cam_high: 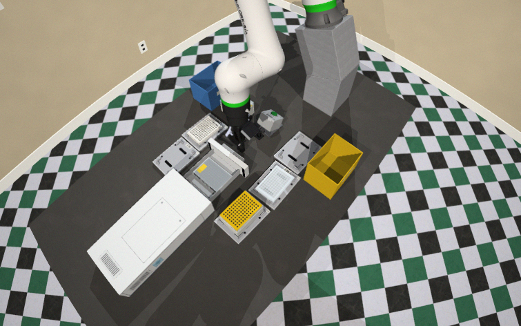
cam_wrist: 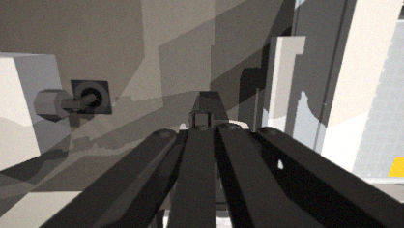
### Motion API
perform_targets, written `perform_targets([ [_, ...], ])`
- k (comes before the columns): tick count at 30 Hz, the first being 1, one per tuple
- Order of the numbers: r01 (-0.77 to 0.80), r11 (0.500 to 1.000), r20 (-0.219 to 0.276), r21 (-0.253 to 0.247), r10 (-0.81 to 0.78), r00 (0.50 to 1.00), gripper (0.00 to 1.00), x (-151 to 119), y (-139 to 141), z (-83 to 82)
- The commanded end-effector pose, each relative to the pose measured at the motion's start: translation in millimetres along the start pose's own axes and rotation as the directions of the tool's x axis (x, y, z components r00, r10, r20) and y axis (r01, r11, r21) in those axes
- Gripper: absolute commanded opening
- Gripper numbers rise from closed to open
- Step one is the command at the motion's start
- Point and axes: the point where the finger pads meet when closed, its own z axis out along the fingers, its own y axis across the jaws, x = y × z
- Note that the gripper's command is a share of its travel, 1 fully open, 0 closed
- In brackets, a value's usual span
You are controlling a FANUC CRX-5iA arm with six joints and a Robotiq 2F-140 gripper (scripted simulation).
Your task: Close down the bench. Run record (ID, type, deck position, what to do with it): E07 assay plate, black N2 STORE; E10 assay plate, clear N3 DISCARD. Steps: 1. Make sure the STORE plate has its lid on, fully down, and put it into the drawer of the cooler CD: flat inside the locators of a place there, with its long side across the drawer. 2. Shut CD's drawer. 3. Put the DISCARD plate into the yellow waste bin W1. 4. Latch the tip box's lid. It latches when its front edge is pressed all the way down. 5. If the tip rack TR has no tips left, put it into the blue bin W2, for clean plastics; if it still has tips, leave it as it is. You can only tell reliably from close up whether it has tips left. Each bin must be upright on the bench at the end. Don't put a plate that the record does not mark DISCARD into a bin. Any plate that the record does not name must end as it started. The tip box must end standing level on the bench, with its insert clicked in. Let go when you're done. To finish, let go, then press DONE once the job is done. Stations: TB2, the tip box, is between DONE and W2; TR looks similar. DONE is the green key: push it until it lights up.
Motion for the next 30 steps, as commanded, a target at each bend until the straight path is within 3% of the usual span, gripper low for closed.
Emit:
perform_targets([
  [1, 0.0, 1.0, 0.0, -0.002, 0.0, 1.0, 0.1, 0, 0, -0.1],
  [30, 0.0, 1.0, 0.0, -0.002, 0.0, 1.0, 0.1, 0, 32, -0.2],
])
